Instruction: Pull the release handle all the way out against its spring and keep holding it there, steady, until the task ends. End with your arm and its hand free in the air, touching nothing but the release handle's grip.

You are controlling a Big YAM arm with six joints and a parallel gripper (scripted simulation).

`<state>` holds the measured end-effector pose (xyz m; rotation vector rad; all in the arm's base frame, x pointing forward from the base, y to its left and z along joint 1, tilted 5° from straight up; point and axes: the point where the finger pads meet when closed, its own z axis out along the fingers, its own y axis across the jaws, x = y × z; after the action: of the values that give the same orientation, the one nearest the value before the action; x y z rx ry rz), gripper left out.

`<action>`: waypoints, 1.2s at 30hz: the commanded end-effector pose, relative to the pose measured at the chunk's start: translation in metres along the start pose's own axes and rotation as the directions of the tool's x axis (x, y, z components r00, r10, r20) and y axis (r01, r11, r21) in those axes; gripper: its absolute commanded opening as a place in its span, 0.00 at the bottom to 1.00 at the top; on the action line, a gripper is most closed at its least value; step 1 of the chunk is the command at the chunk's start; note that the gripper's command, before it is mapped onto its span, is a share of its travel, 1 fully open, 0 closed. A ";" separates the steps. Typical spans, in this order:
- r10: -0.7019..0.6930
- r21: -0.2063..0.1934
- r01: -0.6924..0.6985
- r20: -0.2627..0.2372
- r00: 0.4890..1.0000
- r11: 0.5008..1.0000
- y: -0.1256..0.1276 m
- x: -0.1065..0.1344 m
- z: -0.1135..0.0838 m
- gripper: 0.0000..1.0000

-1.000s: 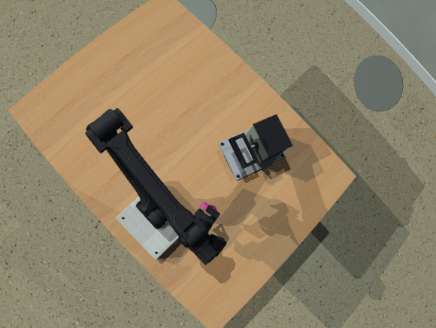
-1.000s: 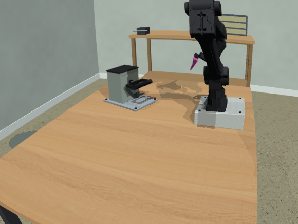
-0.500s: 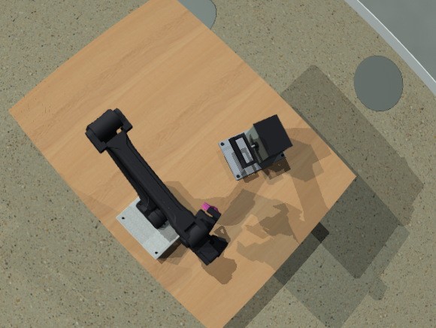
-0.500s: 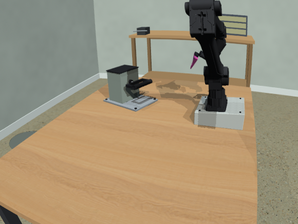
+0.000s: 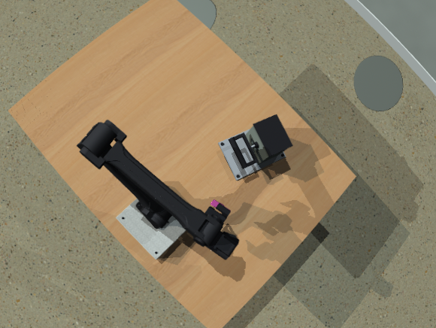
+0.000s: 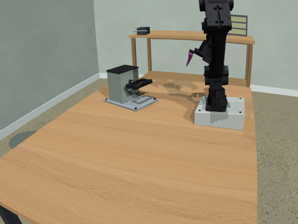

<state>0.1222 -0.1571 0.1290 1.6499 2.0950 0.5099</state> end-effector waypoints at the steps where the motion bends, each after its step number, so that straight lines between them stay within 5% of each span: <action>1: 0.063 0.019 -0.063 0.034 0.997 0.998 0.015 -0.025 -0.014 1.00; 23: 0.075 0.020 -0.075 0.027 0.997 0.997 0.013 -0.024 -0.012 1.00; 26: 0.145 0.084 -0.142 -0.027 0.989 0.986 0.038 -0.033 -0.005 1.00; 36: 0.145 0.084 -0.142 -0.027 0.989 0.986 0.038 -0.033 -0.005 1.00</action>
<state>0.1496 -0.1619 0.1378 1.8635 2.0981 0.5424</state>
